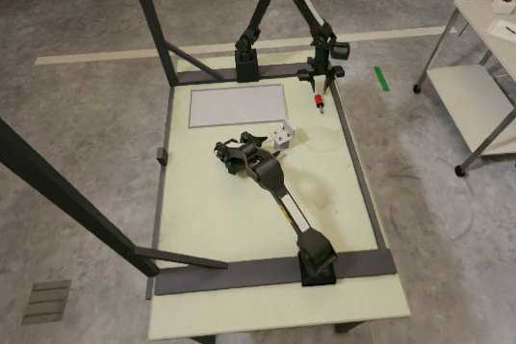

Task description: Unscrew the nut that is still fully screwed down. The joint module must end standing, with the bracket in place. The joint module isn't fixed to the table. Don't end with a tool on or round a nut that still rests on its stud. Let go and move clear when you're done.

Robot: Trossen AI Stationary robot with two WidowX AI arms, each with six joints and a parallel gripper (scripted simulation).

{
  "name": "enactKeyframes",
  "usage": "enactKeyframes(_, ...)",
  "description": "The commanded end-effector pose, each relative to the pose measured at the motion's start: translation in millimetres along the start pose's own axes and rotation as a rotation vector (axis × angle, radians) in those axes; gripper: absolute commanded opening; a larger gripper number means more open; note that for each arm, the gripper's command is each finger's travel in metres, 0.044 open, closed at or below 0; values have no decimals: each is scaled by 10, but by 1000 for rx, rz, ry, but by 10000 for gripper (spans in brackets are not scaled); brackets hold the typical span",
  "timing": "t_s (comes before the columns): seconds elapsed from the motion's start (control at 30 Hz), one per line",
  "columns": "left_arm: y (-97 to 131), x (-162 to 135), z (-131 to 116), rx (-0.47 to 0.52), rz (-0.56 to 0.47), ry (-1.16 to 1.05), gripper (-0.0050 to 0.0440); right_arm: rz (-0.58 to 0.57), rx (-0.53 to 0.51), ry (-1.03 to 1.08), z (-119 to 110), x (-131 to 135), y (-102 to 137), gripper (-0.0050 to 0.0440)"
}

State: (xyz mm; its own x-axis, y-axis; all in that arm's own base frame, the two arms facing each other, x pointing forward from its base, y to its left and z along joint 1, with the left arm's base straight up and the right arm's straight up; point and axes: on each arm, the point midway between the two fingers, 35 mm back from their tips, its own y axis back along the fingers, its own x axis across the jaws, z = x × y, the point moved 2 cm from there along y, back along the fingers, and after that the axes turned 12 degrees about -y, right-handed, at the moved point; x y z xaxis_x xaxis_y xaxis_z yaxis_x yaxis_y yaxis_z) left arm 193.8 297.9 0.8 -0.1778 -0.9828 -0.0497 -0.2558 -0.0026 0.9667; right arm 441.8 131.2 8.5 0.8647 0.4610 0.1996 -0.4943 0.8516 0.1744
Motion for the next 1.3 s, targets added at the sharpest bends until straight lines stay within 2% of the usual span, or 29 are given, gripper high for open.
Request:
enactKeyframes(0.0, 39, -54, -36, 9, -15, -7, 215, 16, -1, -47, 215, 93, 6, 400)
enactKeyframes(0.3, 75, -61, -39, 11, -27, -6, 215, 16, -1, -47, 215, 94, -25, 400)
enactKeyframes(0.57, -123, -11, -21, 5, -5, -1, 215, 16, -2, -48, 218, 94, -91, 400)
enactKeyframes(0.87, -178, -36, -25, 6, -11, -3, 215, 17, -2, -48, 218, 95, -121, 400)
enactKeyframes(1.27, -383, -30, -26, 4, -12, -1, 215, 16, -2, -48, 220, 96, -220, 400)
